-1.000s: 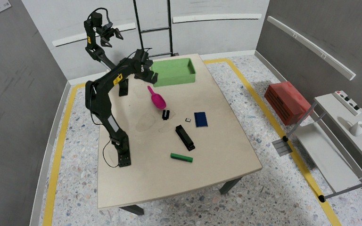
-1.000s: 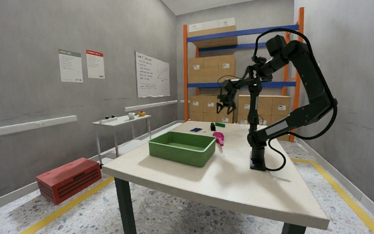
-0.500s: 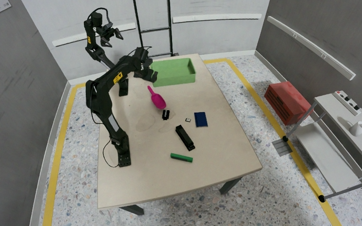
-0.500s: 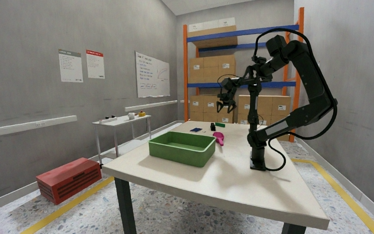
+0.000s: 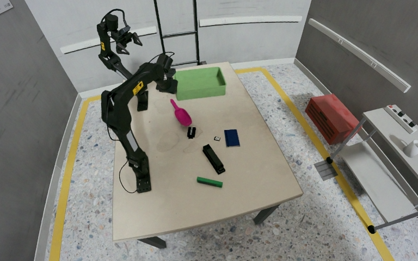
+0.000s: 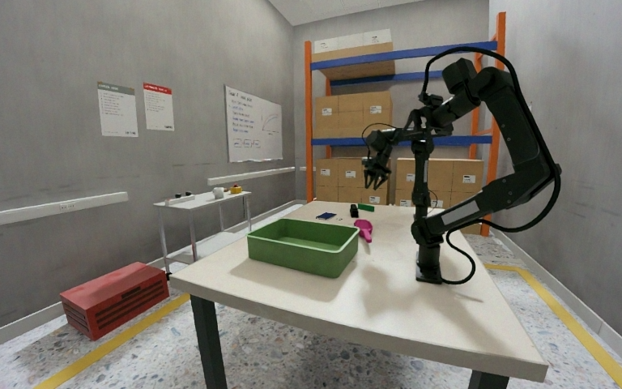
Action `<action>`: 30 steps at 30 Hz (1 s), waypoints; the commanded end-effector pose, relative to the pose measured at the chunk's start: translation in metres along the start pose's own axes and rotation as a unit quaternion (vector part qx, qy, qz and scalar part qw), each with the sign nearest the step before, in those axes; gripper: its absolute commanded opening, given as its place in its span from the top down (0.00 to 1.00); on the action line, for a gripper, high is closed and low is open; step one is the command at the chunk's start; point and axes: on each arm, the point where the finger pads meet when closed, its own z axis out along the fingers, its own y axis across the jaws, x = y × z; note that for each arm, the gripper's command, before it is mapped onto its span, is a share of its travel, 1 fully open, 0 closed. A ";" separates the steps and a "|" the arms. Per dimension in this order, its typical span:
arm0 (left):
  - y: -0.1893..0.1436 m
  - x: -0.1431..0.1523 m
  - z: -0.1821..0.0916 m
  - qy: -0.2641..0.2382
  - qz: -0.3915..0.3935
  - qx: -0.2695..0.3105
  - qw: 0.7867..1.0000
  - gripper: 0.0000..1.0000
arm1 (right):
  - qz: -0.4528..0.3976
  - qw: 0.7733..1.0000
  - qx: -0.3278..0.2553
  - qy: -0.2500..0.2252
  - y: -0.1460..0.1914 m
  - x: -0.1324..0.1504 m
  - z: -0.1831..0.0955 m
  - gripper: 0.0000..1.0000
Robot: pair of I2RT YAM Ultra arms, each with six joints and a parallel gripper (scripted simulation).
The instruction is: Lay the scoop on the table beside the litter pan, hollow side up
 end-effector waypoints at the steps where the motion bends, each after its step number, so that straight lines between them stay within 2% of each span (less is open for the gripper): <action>1: -0.001 0.006 0.000 0.009 0.001 0.001 1.000 0.00 | -0.104 0.993 -0.008 0.062 0.009 0.002 0.017 0.56; 3: -0.001 0.006 0.000 0.009 0.001 0.001 1.000 0.00 | -0.152 0.984 -0.017 0.093 0.013 -0.001 0.035 0.56; 5: -0.001 0.006 0.000 0.009 0.001 0.001 1.000 0.00 | -0.152 0.984 -0.017 0.093 0.013 -0.001 0.035 0.56; 11: -0.001 0.006 0.000 0.009 0.001 0.001 1.000 0.00 | -0.275 0.945 -0.051 0.170 0.025 0.001 0.084 0.56; 19: -0.001 0.006 0.000 0.009 0.001 0.001 1.000 0.00 | -0.373 0.895 -0.091 0.229 0.038 0.011 0.136 0.56; 24: -0.001 0.006 0.000 0.009 0.001 0.001 1.000 0.00 | -0.390 0.885 -0.099 0.236 0.042 0.013 0.150 0.56; 30: -0.001 0.006 0.000 0.009 0.001 0.001 1.000 0.00 | -0.384 0.886 -0.102 0.238 0.042 0.017 0.164 0.56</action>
